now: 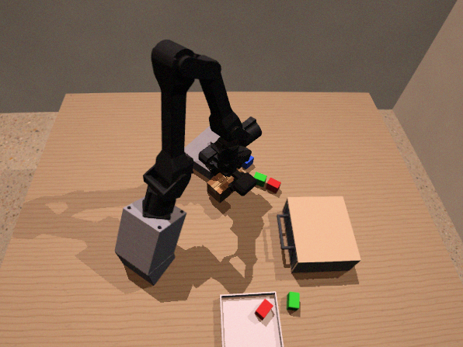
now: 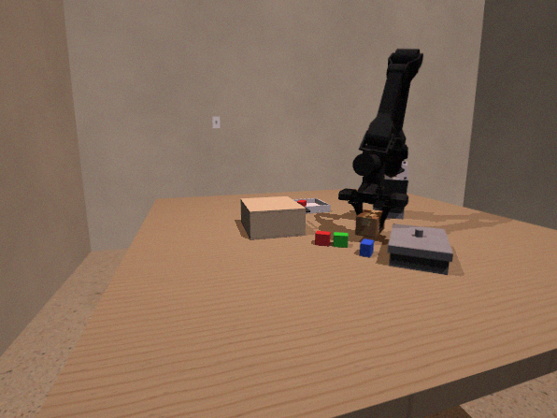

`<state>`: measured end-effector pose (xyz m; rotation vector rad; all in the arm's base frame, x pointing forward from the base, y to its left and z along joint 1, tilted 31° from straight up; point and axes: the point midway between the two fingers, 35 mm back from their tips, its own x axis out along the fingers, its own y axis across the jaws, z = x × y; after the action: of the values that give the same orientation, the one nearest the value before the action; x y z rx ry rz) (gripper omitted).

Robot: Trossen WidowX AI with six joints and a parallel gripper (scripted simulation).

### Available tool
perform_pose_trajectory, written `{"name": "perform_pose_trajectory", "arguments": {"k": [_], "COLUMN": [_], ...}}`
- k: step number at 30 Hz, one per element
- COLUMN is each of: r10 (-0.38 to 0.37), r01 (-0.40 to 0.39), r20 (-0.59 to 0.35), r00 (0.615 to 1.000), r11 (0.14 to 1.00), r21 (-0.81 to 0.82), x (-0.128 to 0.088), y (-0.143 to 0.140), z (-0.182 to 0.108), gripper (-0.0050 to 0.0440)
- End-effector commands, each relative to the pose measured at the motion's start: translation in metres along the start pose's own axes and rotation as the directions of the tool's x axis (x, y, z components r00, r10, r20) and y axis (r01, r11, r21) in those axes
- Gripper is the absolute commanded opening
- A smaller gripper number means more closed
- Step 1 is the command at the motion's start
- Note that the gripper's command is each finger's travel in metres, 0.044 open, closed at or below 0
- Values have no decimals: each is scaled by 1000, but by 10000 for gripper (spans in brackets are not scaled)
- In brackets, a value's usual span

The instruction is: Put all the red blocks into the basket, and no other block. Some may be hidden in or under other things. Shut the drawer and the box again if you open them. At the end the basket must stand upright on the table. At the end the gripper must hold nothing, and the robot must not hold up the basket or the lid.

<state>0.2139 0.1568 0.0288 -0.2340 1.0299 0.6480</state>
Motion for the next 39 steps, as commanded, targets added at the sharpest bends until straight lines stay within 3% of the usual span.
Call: {"name": "perform_pose_trajectory", "arguments": {"k": [1, 21, 22, 33, 39], "r10": [0, 0, 0, 0, 0], "r01": [0, 0, 0, 0, 0], "r20": [-8, -8, -8, -8, -8], "r00": [1000, 1000, 1000, 1000, 1000], "r11": [1000, 1000, 1000, 1000, 1000], "r21": [3, 3, 3, 3, 3], "x": [6, 21, 21, 21, -19], "y": [0, 0, 0, 0, 0], "z": [-3, -3, -3, -3, -2], "gripper": [0, 0, 440, 440, 440]}}
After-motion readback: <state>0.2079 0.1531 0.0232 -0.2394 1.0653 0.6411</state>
